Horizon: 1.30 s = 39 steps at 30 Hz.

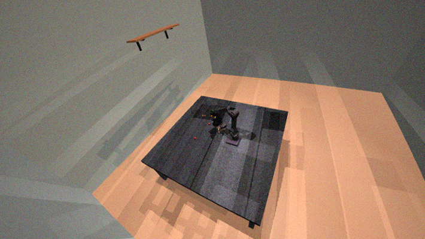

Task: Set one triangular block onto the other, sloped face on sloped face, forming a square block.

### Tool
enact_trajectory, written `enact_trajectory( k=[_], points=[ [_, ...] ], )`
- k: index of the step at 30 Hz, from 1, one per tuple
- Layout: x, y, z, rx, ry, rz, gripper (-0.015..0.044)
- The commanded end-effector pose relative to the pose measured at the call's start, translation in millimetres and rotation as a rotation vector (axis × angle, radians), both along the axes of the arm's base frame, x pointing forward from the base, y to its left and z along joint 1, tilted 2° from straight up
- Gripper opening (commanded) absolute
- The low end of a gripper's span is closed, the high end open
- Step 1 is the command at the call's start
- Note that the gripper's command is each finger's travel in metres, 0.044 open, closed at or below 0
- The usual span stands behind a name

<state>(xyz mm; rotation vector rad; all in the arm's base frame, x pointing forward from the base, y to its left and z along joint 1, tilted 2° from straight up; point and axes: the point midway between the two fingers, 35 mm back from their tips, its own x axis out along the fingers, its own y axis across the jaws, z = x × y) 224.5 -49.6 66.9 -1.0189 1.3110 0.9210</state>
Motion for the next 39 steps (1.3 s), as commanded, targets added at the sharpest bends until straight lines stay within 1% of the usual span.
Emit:
enact_trajectory(
  k=[1, 12, 29, 36, 39],
  points=[
    [0.3, -0.2, -1.1, -0.003, 0.0, -0.006, 0.0],
    [0.1, -0.3, -1.0, -0.003, -0.001, -0.006, 0.0],
    [0.0, 0.1, -0.5, 0.0, 0.001, 0.0, 0.044],
    [0.0, 0.1, -0.5, 0.0, 0.001, 0.0, 0.044],
    [2.3, 0.0, 16.2, 0.0, 0.0, 0.0, 0.044]
  ],
)
